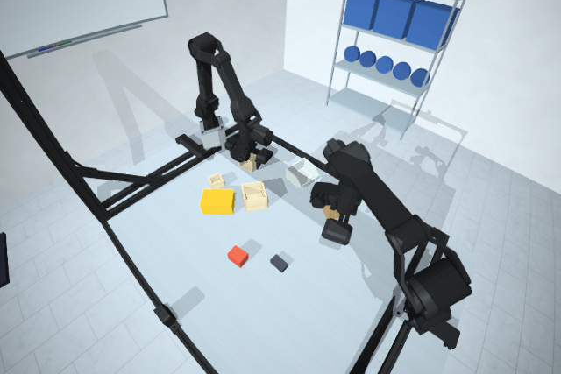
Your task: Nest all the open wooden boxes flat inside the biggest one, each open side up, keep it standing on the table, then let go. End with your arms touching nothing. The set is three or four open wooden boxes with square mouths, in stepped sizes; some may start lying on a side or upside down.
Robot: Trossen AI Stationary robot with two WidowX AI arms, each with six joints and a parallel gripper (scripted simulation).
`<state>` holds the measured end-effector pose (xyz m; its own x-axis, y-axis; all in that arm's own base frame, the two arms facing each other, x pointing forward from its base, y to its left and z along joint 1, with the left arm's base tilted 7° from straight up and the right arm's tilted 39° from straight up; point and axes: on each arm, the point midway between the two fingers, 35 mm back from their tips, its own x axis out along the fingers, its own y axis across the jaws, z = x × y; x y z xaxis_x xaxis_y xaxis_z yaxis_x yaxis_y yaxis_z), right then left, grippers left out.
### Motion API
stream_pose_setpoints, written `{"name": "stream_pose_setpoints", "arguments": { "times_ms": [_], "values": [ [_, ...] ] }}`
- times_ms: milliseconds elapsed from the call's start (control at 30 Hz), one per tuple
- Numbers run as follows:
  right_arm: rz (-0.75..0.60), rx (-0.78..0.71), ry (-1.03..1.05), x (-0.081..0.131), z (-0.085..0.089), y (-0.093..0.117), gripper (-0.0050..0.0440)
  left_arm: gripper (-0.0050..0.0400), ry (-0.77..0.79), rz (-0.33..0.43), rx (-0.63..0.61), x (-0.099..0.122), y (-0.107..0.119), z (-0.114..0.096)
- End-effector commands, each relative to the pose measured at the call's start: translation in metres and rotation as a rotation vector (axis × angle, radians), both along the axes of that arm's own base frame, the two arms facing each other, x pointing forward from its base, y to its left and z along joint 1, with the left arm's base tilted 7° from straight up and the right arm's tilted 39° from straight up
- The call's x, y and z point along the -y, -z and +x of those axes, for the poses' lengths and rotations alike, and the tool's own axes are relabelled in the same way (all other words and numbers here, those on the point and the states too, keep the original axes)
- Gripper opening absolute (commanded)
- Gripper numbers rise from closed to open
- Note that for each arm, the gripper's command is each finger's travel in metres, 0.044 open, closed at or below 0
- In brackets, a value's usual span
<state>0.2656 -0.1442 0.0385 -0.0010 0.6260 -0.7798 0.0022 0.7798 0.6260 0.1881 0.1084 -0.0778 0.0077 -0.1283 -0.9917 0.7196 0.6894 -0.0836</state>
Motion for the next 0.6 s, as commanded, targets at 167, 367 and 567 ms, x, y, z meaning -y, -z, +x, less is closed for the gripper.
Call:
{"name": "stream_pose_setpoints", "arguments": {
  "times_ms": [167, 367, 567],
  "values": [
    [0.001, 0.002, -0.001, -0.0002, 0.0002, -0.0002, 0.0400, 0.0329, 0.005, -0.002, -0.007, 0.0012, 0.0018, -0.0021],
    [0.001, 0.002, -0.001, -0.0002, 0.0002, -0.0002, 0.0400, 0.0296, 0.005, -0.002, -0.007, 0.0012, 0.0018, -0.0021],
    [0.001, 0.002, -0.001, -0.0002, 0.0002, -0.0002, 0.0400, 0.0263, 0.005, -0.002, -0.007, 0.0012, 0.0018, -0.0021]
  ]
}}
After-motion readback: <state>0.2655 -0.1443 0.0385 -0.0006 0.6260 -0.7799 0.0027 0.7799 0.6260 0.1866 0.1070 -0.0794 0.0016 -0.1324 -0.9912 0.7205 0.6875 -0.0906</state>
